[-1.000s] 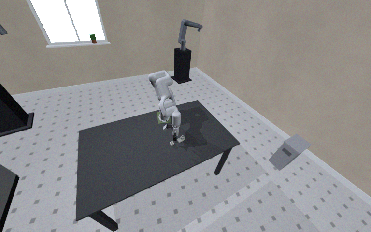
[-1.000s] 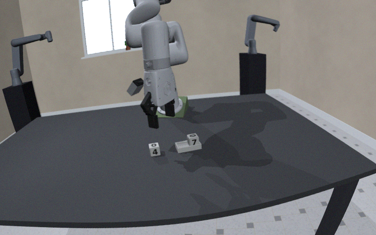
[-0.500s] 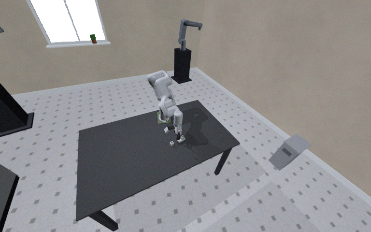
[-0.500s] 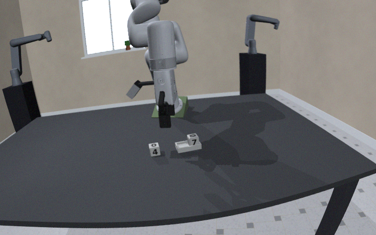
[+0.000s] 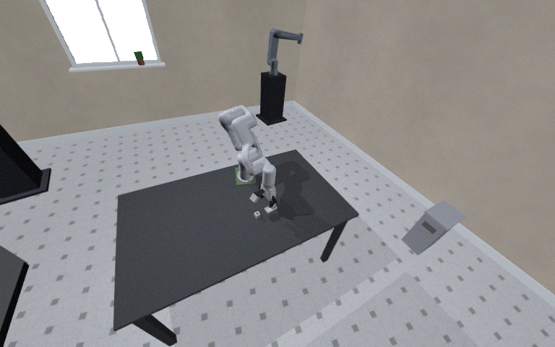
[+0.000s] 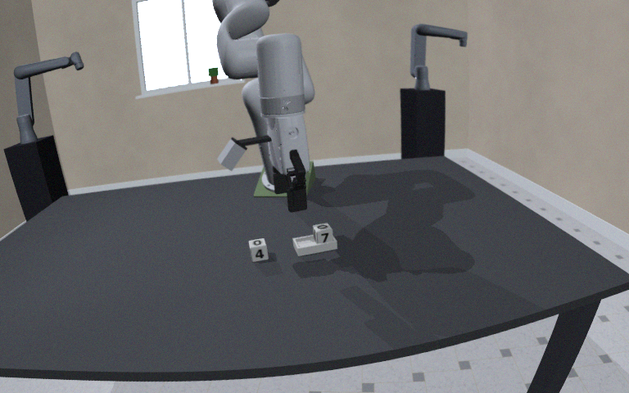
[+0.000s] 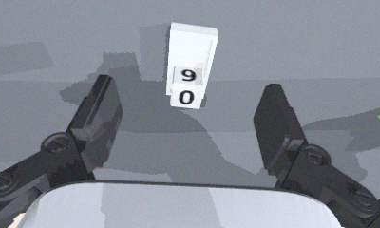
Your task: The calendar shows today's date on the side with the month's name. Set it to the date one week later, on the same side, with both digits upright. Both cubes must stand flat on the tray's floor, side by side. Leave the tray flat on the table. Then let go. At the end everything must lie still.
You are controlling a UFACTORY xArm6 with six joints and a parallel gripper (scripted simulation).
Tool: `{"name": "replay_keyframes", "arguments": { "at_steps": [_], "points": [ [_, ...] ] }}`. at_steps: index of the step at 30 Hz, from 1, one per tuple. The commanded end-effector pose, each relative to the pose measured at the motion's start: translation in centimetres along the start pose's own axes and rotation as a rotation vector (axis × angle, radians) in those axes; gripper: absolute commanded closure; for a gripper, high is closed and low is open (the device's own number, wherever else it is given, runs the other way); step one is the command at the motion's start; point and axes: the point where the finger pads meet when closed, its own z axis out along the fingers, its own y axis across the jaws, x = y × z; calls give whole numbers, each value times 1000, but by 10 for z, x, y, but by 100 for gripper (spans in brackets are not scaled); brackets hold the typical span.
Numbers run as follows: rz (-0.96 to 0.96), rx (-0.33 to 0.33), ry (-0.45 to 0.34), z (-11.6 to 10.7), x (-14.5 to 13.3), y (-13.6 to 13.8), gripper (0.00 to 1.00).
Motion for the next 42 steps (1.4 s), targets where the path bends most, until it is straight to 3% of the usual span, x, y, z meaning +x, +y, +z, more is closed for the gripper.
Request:
{"name": "replay_keyframes", "arguments": {
  "at_steps": [1,9,10,39,42],
  "points": [
    [-173,4,-10,-1,-7,-2,0],
    [-327,6,-9,-1,-13,-2,0],
    [-422,6,-8,-1,-17,-2,0],
    [-1201,14,3,-3,-48,-1,0],
    [-1214,14,3,-3,-49,-1,0]
  ]
}}
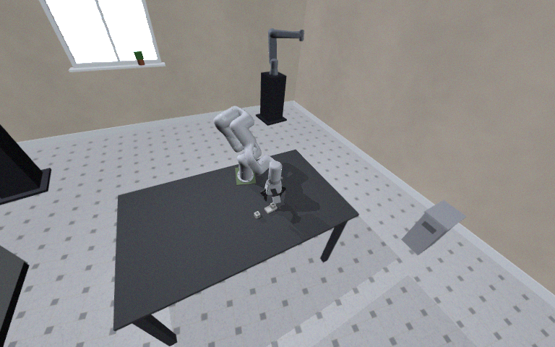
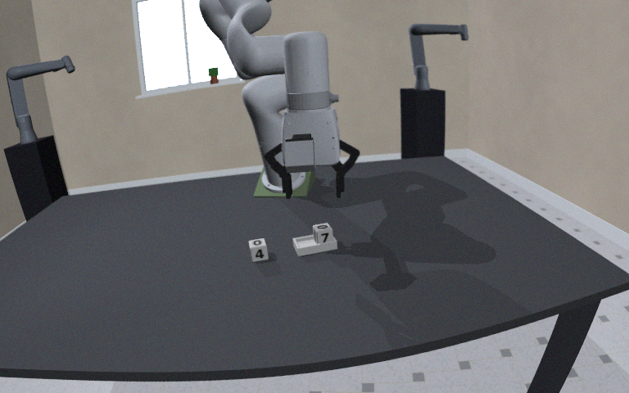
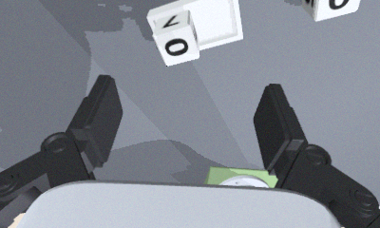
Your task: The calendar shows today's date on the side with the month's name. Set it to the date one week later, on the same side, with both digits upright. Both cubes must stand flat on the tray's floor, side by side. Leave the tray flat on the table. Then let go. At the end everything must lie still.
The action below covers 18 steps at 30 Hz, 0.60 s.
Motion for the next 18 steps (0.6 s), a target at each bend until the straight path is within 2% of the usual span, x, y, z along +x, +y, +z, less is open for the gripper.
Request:
{"name": "replay_keyframes", "arguments": {
  "at_steps": [1,8,14,15,18],
  "points": [
    [-129,11,0,-1,-1,-5,0],
    [-314,10,4,-2,-5,-11,0],
    [-347,10,5,-2,-5,-12,0],
    [-347,10,5,-2,-5,-12,51],
    [-347,10,5,-2,-5,-12,51]
  ]
}}
